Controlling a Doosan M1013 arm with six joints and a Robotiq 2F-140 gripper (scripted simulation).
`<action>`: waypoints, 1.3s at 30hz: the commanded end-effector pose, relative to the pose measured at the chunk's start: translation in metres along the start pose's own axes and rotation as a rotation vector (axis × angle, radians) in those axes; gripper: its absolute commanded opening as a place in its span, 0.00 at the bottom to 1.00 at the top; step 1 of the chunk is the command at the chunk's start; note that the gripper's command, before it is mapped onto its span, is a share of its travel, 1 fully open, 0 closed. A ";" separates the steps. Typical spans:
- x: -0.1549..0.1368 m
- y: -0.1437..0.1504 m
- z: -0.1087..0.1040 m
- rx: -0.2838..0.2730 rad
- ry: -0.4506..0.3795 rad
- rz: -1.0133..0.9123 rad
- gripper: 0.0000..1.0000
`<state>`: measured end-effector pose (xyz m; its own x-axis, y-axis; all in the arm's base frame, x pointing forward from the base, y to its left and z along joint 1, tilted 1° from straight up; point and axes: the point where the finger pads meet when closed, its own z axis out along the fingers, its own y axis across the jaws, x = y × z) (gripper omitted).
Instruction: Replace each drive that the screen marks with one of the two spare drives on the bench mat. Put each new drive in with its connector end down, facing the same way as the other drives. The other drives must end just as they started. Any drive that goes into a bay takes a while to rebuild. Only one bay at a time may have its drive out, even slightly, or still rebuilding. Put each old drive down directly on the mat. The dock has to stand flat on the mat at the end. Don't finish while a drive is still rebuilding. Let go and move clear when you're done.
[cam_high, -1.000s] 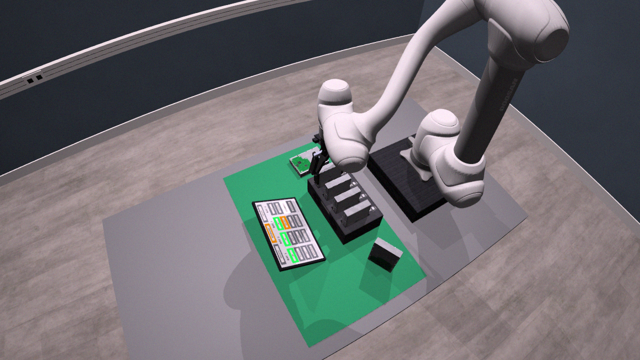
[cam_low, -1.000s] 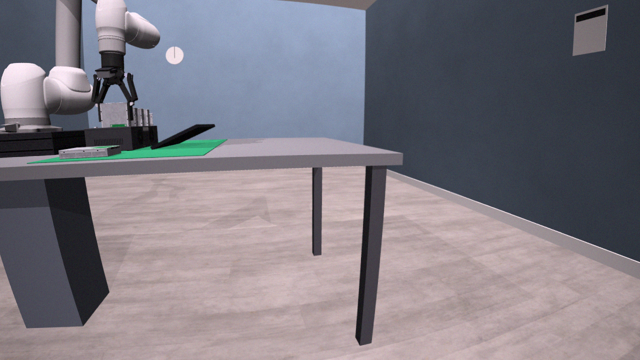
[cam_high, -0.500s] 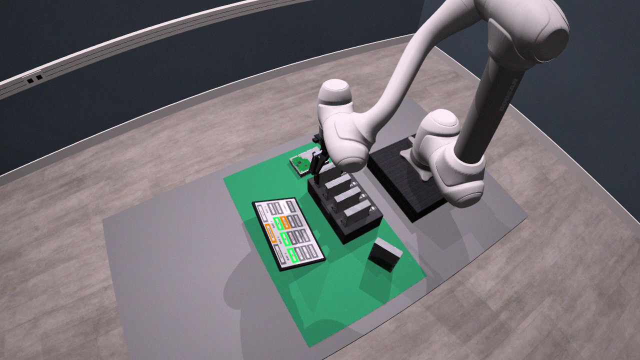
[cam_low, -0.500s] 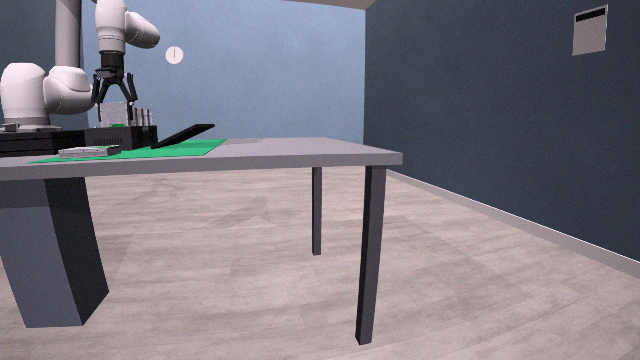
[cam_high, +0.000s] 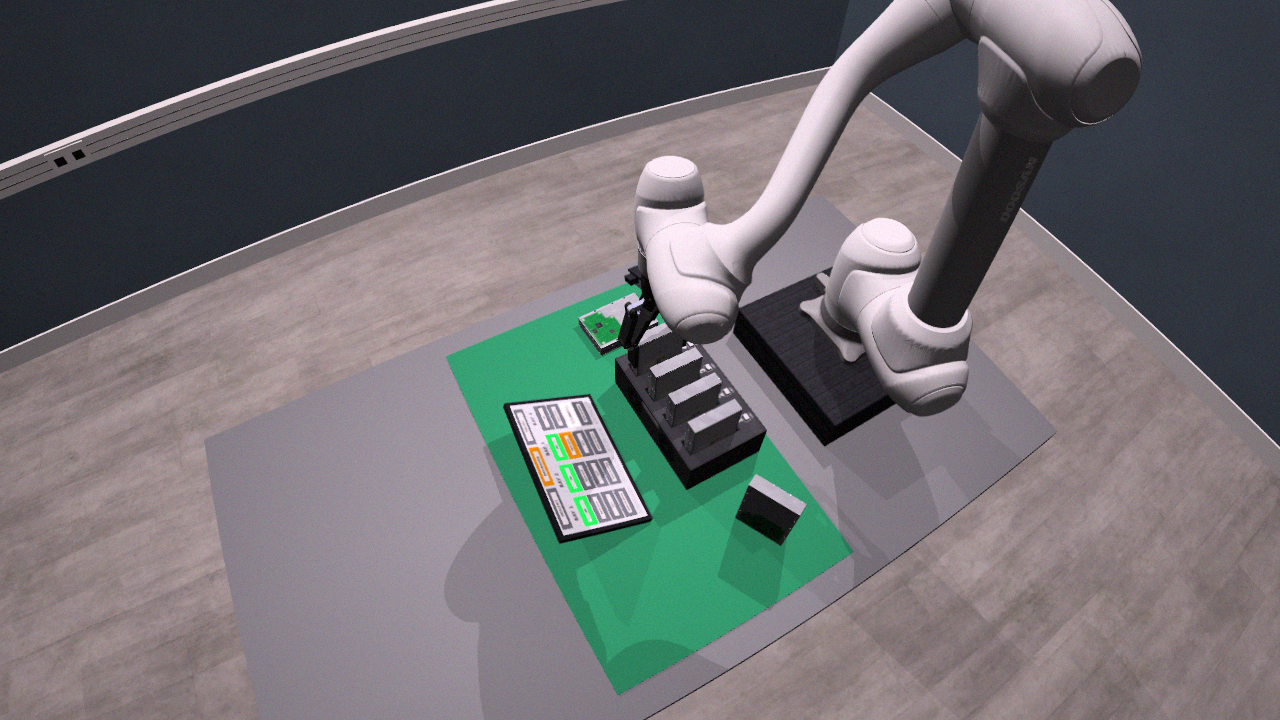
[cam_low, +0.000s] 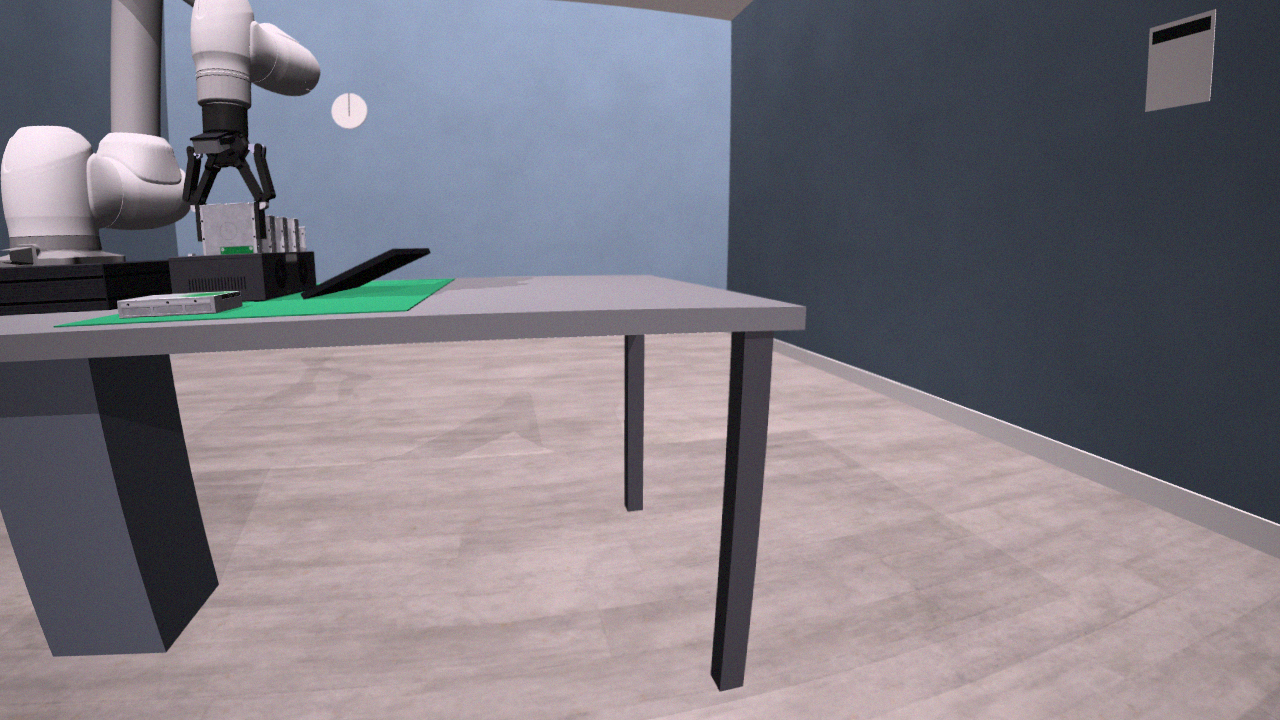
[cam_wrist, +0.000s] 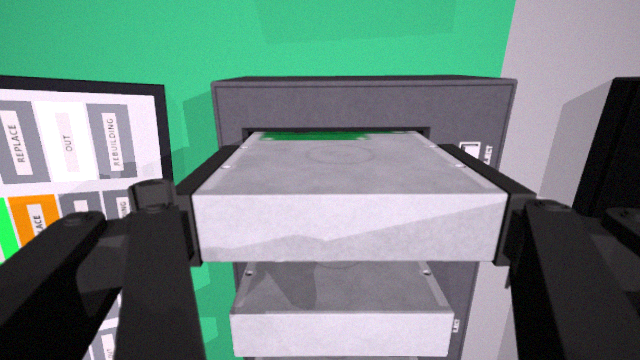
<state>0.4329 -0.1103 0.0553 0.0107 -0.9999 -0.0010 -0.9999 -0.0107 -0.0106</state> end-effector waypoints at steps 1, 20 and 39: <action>0.000 -0.001 -0.003 0.001 0.000 0.000 0.10; 0.000 -0.001 -0.035 0.001 0.000 0.000 0.10; 0.000 0.000 -0.090 0.001 0.000 0.000 0.10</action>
<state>0.4320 -0.1104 0.1367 0.0106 -0.9999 -0.0009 -0.9999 -0.0105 -0.0107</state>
